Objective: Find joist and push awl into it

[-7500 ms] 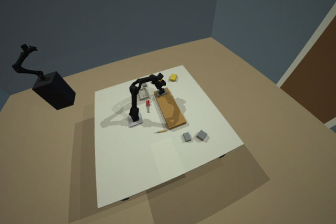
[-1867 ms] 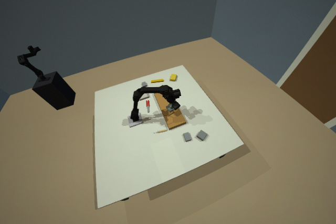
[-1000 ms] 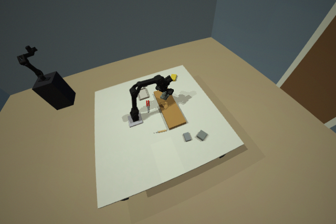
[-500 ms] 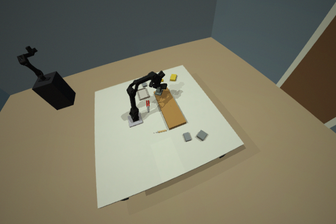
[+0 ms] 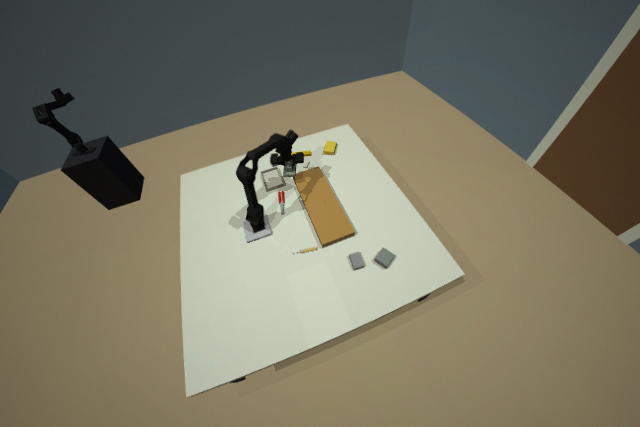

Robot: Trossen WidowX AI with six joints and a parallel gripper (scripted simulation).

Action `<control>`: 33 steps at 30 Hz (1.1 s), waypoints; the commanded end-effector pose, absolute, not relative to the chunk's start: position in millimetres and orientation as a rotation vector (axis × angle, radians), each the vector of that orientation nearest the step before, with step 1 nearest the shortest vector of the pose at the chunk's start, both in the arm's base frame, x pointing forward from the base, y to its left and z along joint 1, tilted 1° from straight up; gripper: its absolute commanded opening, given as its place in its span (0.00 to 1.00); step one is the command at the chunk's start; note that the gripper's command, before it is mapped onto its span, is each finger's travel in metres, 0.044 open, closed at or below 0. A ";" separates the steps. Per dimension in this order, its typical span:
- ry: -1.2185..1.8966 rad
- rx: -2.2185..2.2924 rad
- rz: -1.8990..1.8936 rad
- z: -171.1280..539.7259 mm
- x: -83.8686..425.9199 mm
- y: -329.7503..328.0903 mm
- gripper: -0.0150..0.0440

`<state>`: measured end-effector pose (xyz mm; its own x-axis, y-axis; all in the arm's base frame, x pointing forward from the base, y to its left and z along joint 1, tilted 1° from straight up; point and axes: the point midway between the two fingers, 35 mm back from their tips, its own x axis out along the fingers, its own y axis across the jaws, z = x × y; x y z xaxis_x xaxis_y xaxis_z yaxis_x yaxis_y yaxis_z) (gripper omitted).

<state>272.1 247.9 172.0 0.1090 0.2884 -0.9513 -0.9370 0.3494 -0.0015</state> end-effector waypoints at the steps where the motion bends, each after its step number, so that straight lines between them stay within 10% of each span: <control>1: 1.064 -0.799 1.091 172.1 252.8 264.1 0.25; 33: 0.951 -0.988 1.355 152.3 151.2 321.4 0.25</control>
